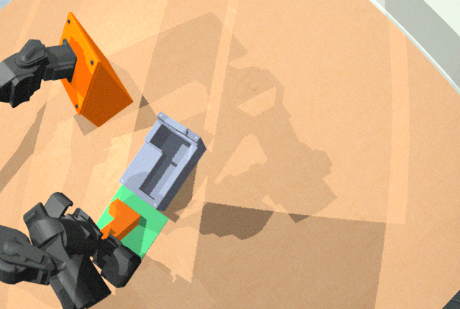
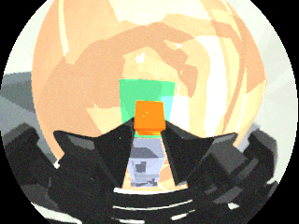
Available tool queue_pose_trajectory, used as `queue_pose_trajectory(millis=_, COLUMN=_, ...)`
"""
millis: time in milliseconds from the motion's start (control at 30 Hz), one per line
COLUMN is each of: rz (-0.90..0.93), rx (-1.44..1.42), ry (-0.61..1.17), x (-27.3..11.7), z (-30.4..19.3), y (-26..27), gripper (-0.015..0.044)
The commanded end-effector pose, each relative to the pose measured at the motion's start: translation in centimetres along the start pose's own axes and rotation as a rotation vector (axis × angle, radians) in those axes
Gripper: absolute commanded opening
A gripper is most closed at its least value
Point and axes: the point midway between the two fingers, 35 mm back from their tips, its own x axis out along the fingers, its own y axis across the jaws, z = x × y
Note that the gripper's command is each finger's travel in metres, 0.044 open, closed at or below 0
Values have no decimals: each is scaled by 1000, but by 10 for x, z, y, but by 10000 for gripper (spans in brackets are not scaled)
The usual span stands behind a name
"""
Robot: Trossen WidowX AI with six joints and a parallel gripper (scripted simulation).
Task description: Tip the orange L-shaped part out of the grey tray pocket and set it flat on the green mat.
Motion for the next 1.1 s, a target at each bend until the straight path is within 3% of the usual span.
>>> queue_pose_trajectory(millis=0, rz=0, rx=0, ry=0, x=0, z=0, y=0, gripper=236)
queue_pose_trajectory(millis=233, rz=1, rx=-5, ry=4, x=-62, z=-1, y=3, gripper=400)
queue_pose_trajectory(millis=333, rz=-2, rx=-6, ry=0, x=-88, z=-1, y=0, gripper=400)
queue_pose_trajectory(millis=1067, rz=15, rx=-15, ry=-7, x=-85, z=-2, y=5, gripper=400)
